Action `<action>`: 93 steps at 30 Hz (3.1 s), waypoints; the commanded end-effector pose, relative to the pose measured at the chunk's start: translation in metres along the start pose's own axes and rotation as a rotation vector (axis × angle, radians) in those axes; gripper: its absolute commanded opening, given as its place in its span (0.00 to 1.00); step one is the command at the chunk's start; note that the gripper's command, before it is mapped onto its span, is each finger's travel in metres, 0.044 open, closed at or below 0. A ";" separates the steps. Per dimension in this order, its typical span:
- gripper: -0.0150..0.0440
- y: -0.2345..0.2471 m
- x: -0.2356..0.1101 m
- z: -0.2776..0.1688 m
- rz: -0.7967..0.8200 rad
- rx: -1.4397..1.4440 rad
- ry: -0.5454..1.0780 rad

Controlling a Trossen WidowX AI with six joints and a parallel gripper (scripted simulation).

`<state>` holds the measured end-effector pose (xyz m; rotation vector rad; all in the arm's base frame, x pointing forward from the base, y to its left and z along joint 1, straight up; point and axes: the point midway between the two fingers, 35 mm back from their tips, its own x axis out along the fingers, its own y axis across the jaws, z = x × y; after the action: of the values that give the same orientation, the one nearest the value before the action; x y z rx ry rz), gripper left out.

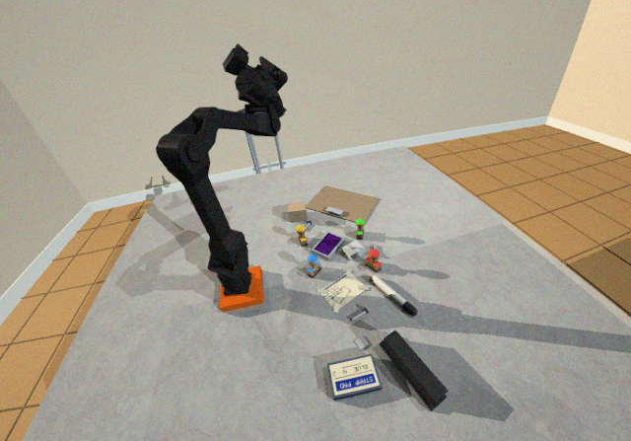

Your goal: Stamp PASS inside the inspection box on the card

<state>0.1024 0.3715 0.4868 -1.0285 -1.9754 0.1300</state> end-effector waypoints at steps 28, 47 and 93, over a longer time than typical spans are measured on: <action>0.62 0.265 -0.302 -0.062 1.222 1.536 1.534; 0.62 0.171 -0.472 -0.030 1.135 1.297 3.125; 0.62 0.206 -0.515 0.010 1.135 1.298 3.125</action>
<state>0.3619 0.1464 0.0588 0.3227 -4.7274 -0.3964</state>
